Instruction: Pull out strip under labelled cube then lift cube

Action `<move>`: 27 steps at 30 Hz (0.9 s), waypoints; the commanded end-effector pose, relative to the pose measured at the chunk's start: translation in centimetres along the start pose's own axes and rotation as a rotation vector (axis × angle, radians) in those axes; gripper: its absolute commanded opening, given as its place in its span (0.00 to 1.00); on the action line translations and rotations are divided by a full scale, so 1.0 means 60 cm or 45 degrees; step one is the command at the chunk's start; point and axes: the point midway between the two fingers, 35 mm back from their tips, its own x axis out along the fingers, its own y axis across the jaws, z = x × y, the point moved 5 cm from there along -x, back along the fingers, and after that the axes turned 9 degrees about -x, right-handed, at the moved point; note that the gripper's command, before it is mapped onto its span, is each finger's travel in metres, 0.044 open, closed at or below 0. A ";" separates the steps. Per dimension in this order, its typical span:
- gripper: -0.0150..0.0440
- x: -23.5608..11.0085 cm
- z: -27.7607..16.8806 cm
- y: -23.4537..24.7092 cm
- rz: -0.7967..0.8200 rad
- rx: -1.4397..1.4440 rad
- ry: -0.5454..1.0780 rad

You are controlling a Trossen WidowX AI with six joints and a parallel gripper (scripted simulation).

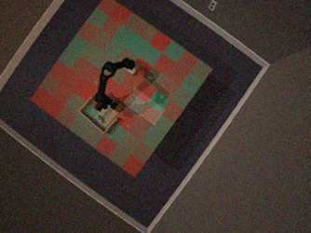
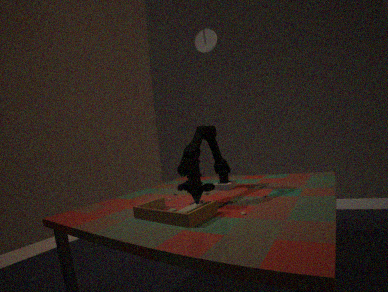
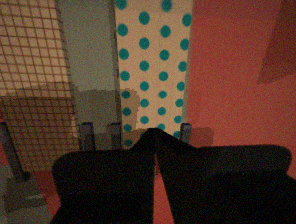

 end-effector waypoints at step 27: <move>0.25 0.005 0.000 0.001 0.006 0.004 -0.002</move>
